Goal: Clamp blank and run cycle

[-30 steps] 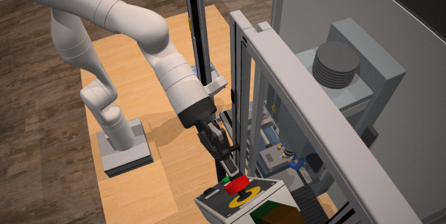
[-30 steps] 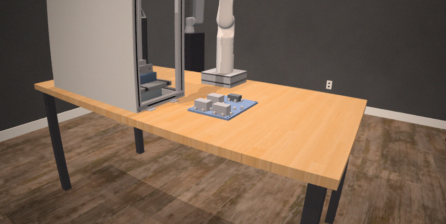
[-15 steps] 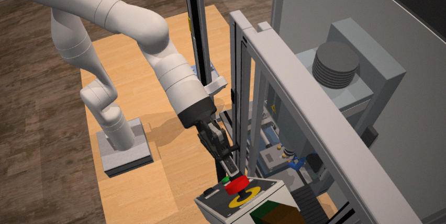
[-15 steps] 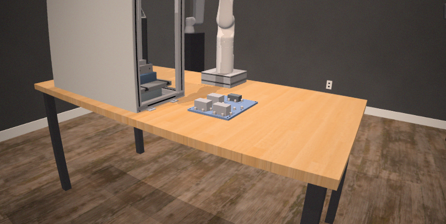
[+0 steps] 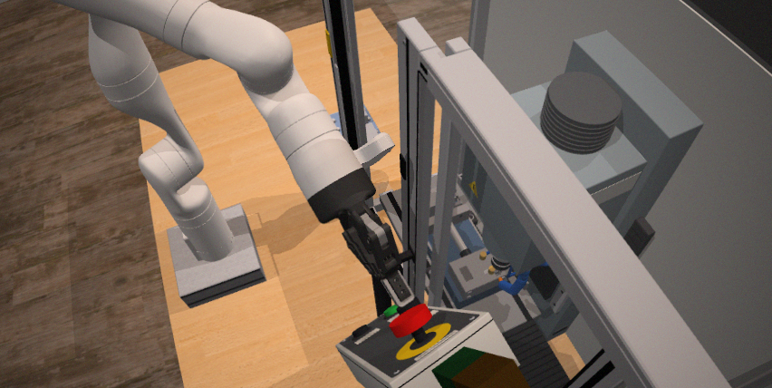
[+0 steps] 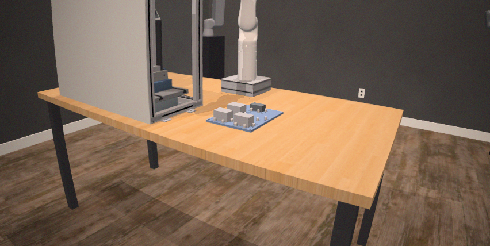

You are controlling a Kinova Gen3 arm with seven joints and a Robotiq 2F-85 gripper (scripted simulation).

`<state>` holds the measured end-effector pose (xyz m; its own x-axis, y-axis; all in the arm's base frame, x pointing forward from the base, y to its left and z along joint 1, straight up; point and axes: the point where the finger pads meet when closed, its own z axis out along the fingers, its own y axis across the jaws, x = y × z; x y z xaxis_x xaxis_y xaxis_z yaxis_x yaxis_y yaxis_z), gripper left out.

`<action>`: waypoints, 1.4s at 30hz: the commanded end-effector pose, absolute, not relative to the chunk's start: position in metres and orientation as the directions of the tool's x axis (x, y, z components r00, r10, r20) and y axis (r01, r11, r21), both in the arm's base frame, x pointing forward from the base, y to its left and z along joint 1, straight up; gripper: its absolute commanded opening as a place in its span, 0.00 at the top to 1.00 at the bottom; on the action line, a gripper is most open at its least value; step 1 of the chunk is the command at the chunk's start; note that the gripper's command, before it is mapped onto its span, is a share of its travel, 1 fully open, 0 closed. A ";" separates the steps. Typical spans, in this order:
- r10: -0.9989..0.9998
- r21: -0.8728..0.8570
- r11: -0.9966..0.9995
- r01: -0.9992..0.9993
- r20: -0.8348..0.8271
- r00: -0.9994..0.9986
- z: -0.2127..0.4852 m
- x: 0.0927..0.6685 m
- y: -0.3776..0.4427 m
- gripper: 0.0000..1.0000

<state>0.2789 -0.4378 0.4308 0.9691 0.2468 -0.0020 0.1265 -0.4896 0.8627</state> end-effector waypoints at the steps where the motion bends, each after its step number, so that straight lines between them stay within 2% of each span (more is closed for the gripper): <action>1: 0.245 0.865 -0.487 0.119 0.005 0.969 0.432 0.279 -0.442 0.90; 42: 0.245 0.865 -0.487 0.119 0.005 0.969 0.431 0.280 -0.444 0.90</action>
